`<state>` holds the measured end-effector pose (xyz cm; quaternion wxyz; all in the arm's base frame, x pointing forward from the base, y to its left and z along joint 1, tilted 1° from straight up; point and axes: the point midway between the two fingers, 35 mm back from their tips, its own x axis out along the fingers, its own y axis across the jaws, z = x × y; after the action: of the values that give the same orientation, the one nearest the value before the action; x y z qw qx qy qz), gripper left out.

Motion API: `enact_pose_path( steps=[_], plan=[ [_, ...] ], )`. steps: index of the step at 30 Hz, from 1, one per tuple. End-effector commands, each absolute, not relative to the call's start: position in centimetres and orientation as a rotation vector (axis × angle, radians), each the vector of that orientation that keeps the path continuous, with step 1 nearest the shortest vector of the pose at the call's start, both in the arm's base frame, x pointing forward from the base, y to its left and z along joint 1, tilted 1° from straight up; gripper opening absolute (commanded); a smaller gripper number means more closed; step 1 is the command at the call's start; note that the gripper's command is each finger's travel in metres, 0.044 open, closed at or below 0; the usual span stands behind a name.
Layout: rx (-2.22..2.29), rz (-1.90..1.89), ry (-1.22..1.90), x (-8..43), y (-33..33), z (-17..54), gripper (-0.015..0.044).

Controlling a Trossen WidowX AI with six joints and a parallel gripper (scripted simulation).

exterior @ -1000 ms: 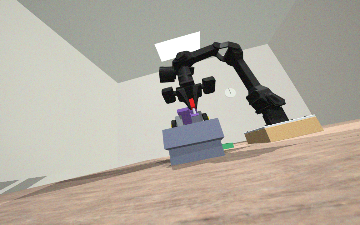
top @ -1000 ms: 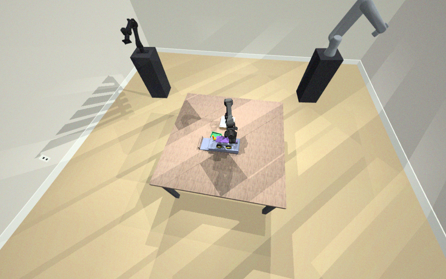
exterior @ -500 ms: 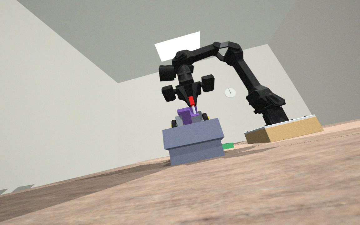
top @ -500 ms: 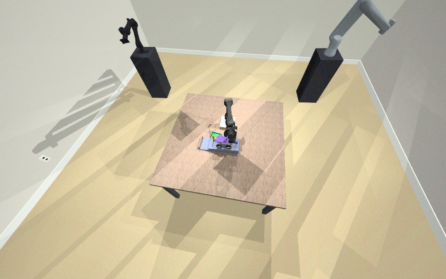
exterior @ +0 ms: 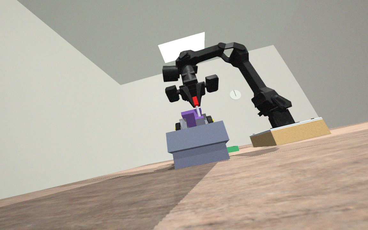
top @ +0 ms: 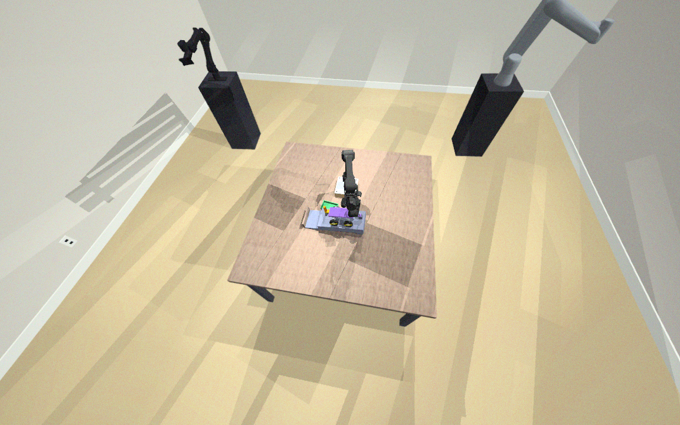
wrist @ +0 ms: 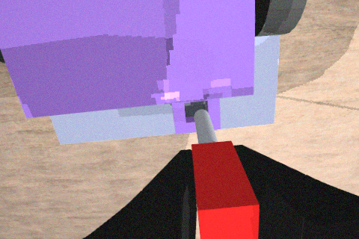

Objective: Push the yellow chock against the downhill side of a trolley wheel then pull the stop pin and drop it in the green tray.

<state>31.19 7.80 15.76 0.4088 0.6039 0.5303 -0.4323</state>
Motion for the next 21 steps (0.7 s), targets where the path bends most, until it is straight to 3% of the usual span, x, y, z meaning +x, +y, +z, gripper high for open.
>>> enact_pose_path(
  steps=[1,21],
  plan=[
    [1.525,-1.073,1.340,31.32,7.92,16.27,0.0000],
    [1.525,-1.073,1.340,31.50,8.37,17.11,0.0000]
  ],
)
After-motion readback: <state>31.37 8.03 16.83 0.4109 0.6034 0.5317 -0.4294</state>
